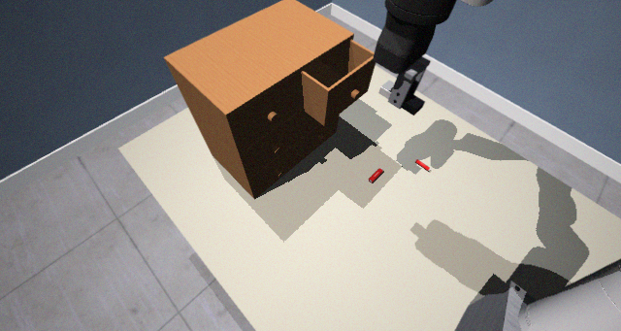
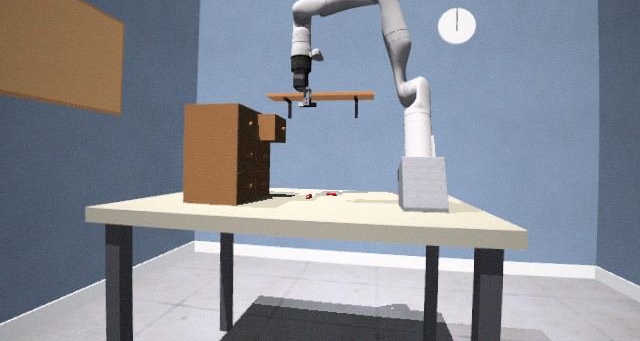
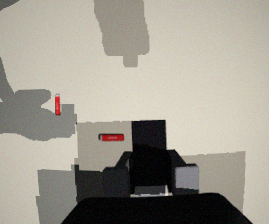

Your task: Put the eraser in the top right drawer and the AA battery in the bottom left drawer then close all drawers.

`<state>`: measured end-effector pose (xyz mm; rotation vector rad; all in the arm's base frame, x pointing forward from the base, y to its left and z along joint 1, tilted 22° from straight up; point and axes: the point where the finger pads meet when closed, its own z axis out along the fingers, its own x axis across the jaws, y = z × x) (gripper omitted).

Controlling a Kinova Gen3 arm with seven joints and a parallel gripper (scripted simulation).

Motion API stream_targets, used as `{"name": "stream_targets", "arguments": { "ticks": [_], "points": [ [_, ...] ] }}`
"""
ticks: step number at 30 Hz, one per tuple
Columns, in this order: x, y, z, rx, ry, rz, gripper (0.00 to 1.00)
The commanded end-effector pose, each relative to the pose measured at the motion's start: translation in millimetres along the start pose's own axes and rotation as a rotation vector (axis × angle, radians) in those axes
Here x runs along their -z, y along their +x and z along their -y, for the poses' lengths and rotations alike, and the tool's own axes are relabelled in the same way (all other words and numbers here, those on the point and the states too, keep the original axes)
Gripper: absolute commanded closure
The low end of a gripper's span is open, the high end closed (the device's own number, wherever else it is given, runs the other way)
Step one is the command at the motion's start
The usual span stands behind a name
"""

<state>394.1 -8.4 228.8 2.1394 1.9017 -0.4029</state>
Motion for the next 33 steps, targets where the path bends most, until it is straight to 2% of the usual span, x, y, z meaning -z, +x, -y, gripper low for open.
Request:
{"name": "stream_targets", "arguments": {
  "ticks": [1, 33],
  "points": [
    [2.9, -1.4, -1.1, -0.010, -0.005, 0.002, 0.55],
    [2.2, -5.1, -2.1, -0.017, -0.053, 0.009, 0.55]
  ]
}}
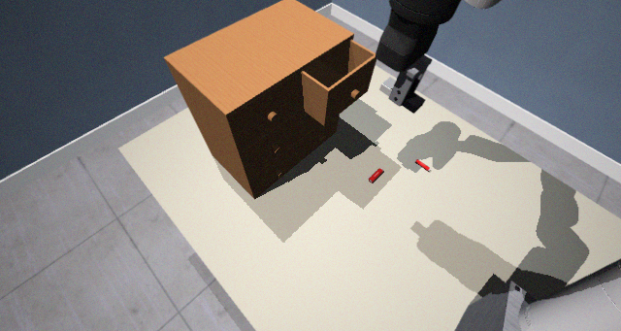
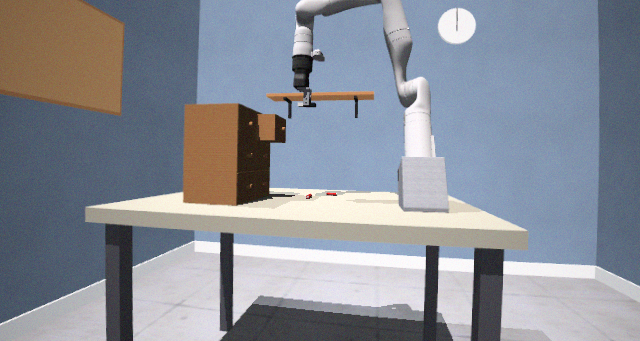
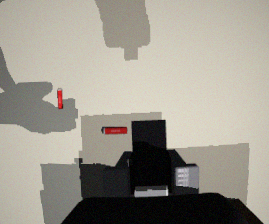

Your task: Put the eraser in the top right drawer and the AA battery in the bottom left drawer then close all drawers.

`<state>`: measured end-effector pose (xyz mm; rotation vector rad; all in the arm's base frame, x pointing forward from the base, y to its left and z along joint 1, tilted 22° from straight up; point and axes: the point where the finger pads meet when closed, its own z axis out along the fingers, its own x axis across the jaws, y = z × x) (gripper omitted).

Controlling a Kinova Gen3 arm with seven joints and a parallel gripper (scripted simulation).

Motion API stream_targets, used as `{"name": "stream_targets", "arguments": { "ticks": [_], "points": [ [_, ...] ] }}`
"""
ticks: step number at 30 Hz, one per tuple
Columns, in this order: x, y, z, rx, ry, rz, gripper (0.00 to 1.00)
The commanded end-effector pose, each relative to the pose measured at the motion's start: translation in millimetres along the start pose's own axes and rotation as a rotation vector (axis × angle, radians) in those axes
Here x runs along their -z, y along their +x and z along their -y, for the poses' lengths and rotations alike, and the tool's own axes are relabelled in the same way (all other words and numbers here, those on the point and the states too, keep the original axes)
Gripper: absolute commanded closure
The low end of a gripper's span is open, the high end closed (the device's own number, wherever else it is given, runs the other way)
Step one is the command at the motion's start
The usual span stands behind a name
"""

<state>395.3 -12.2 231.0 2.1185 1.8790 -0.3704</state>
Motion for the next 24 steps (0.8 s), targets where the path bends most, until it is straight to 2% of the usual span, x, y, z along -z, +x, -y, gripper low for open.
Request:
{"name": "stream_targets", "arguments": {
  "ticks": [1, 14, 24],
  "points": [
    [1.3, -0.9, -0.5, -0.008, -0.019, 0.000, 0.55],
    [1.0, -0.7, 0.1, -0.007, -0.082, 0.000, 0.55],
    [0.4, -0.4, 1.0, -0.007, -0.167, -0.002, 0.55]
  ]
}}
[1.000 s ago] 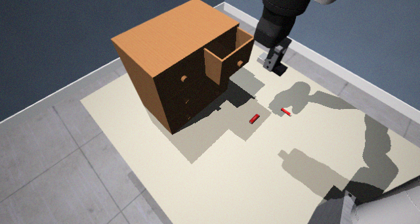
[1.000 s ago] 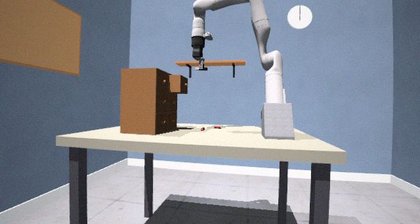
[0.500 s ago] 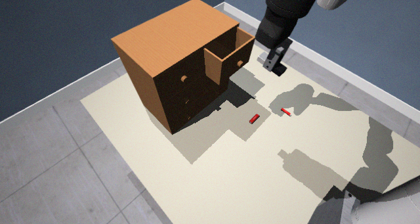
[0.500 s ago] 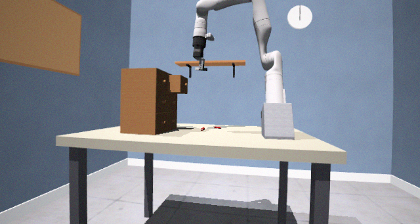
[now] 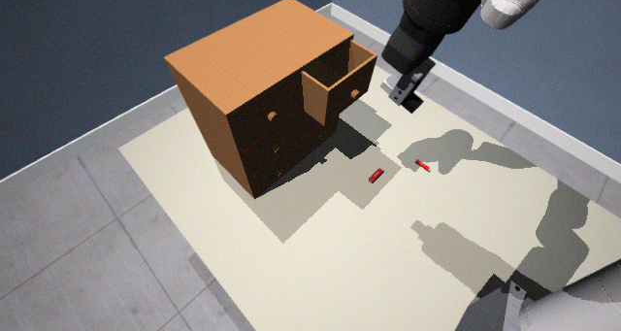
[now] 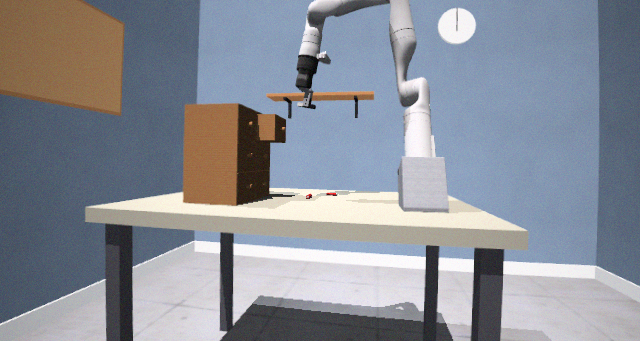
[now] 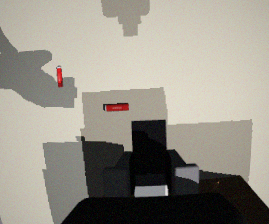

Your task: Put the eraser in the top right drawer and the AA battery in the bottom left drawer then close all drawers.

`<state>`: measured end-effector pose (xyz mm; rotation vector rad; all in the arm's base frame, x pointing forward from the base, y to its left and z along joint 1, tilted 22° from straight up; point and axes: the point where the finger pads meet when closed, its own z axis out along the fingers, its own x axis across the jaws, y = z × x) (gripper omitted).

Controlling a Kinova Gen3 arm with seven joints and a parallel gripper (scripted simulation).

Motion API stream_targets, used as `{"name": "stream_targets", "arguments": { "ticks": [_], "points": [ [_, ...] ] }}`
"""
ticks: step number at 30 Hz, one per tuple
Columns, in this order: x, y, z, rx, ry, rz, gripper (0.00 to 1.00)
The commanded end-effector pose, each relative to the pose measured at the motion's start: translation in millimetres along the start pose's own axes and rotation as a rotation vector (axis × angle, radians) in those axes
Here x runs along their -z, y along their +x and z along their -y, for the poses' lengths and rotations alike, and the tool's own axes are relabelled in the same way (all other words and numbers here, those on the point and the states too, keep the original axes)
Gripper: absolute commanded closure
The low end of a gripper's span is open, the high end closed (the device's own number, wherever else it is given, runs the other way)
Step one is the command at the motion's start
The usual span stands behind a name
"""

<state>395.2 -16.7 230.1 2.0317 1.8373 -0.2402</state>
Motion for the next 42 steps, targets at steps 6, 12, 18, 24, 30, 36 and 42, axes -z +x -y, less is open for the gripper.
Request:
{"name": "stream_targets", "arguments": {
  "ticks": [6, 12, 18, 24, 30, 36, 42],
  "points": [
    [2.9, 3.7, 1.6, 0.000, -0.085, -0.009, 0.55],
    [2.7, 3.8, 2.2, 0.000, -0.140, -0.010, 0.55],
    [2.4, 4.0, 2.9, 0.000, -0.203, -0.011, 0.55],
    [2.3, 4.3, 3.4, 0.000, -0.242, -0.011, 0.55],
    [2.0, 4.6, 4.1, 0.000, -0.297, -0.012, 0.55],
    [1.7, 4.9, 4.8, 0.000, -0.349, -0.013, 0.55],
    [1.5, 5.0, 5.3, 0.002, -0.383, -0.011, 0.55]
  ]
}}
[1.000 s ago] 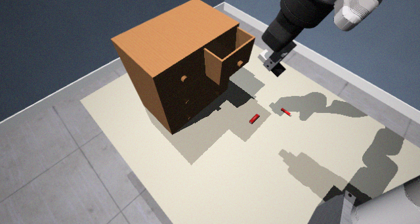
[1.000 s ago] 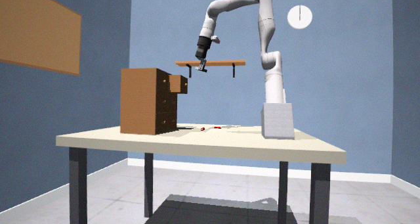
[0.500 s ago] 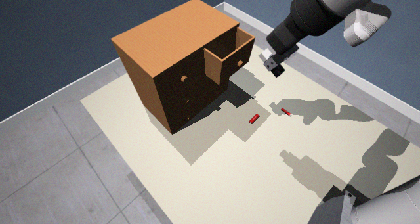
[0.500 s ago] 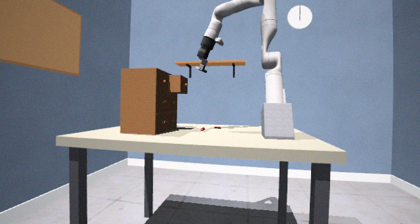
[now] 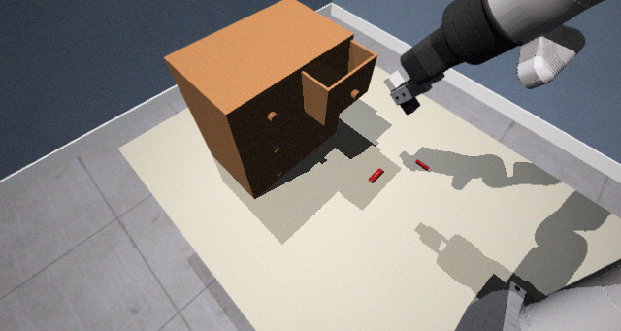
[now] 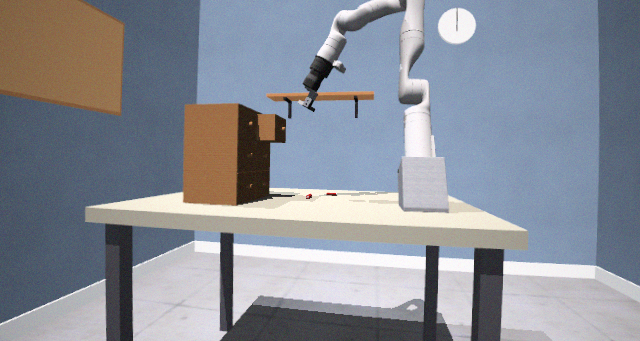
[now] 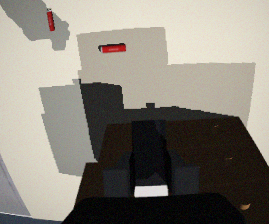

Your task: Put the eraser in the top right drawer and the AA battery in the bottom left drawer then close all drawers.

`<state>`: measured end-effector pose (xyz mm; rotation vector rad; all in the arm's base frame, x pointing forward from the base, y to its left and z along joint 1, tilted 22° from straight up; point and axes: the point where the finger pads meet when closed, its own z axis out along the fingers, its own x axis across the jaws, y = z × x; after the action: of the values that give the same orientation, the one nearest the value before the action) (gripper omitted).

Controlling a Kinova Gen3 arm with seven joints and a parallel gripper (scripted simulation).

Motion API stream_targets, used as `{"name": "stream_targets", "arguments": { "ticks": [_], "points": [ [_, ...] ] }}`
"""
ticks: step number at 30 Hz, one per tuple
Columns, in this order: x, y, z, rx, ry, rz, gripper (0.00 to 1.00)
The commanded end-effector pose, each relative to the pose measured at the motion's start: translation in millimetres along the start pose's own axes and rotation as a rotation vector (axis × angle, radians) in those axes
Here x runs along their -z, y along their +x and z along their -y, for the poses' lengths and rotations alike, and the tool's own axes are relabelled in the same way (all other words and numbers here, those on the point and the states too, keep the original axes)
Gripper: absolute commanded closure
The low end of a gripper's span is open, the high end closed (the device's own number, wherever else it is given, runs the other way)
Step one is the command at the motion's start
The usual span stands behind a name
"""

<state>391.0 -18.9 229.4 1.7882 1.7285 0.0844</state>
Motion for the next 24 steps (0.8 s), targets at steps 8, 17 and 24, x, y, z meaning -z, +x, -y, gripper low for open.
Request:
{"name": "stream_targets", "arguments": {
  "ticks": [8, 17, 24],
  "points": [
    [2.9, 7.4, 1.2, 0.006, -0.097, -0.013, 0.55],
    [2.9, 8.3, 3.9, 0.011, -0.160, -0.017, 0.55],
    [3.0, 8.1, 4.2, 0.010, -0.212, -0.017, 0.55]
  ]
}}
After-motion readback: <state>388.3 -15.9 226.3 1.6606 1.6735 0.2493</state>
